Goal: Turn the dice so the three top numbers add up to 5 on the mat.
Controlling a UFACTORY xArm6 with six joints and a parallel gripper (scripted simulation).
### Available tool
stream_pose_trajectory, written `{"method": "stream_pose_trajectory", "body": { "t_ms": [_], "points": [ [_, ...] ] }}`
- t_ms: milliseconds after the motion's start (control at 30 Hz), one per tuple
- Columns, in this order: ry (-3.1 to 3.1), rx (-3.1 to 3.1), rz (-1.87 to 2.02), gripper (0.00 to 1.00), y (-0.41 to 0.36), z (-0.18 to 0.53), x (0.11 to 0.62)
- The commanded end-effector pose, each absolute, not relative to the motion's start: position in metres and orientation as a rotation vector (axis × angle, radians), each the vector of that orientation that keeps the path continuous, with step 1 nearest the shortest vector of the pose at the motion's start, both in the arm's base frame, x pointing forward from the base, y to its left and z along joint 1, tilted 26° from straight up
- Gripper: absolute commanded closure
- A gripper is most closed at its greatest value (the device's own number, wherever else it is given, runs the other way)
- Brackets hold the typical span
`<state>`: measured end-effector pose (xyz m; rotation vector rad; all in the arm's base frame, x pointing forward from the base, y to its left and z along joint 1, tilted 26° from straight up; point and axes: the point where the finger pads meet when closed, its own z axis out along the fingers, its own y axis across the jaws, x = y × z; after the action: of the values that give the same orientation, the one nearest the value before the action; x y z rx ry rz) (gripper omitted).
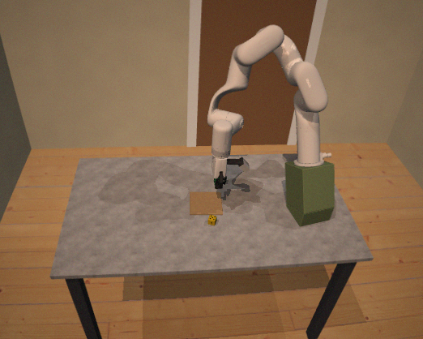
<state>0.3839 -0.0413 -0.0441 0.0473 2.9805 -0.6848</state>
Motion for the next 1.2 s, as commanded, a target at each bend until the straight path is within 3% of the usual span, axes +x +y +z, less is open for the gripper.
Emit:
{"method": "stream_pose_trajectory", "body": {
  "t_ms": [0, 1167],
  "points": [
    [2.977, 0.048, -0.683, 0.73, -0.041, -0.043, 0.385],
    [2.977, 0.048, -0.683, 0.73, -0.083, -0.128, 0.393]
  ]
}}
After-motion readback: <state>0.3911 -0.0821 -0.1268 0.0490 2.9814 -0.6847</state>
